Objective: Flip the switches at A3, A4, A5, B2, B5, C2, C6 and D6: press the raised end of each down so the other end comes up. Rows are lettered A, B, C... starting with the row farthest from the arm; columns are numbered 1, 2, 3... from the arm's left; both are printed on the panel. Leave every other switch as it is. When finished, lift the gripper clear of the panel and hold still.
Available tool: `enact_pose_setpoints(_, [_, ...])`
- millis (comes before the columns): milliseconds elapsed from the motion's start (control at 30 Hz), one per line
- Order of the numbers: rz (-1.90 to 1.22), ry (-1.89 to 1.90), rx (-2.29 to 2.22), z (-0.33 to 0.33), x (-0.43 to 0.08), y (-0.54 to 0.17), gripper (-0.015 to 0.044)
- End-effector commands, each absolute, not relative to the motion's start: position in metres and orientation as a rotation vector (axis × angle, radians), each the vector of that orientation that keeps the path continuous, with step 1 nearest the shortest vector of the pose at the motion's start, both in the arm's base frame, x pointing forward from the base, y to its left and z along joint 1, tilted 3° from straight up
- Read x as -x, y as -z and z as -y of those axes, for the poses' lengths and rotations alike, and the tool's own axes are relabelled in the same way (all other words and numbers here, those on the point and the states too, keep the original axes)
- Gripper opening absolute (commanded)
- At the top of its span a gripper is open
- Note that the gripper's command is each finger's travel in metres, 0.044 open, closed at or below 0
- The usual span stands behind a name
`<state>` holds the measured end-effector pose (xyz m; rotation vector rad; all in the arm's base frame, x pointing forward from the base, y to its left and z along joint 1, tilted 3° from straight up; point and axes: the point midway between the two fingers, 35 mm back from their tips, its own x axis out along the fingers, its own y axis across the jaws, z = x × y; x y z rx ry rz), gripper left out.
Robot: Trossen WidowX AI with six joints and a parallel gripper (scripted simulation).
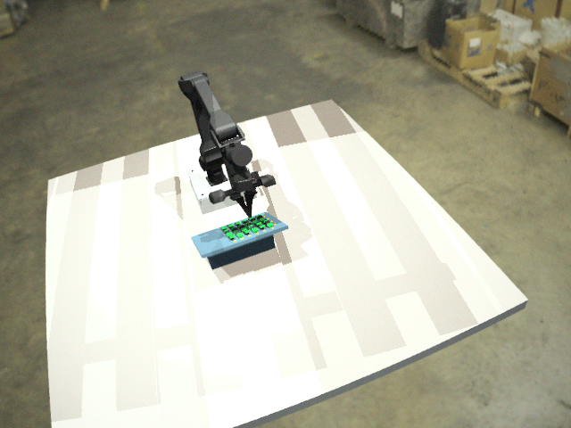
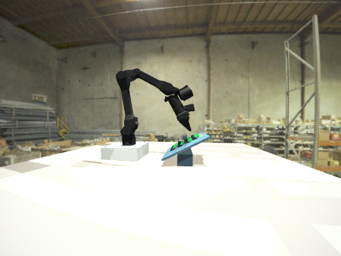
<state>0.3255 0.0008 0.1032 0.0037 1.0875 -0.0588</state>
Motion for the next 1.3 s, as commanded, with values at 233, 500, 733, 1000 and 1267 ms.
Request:
enact_pose_setpoints(233, [-1.098, 0.055, -0.006, -0.001, -0.326, -0.095, 0.0000])
enact_pose_setpoints(500, [-1.098, 0.055, -0.006, -0.001, -0.328, -0.090, 0.0000])
enact_pose_setpoints(733, [-1.097, 0.055, -0.006, -0.001, -0.331, -0.084, 0.0000])
enact_pose_setpoints(1000, [-1.097, 0.055, -0.006, 0.000, -0.334, -0.078, 0.0000])
enact_pose_setpoints(1267, [-1.097, 0.055, -0.006, 0.000, -0.334, -0.078, 0.0000])
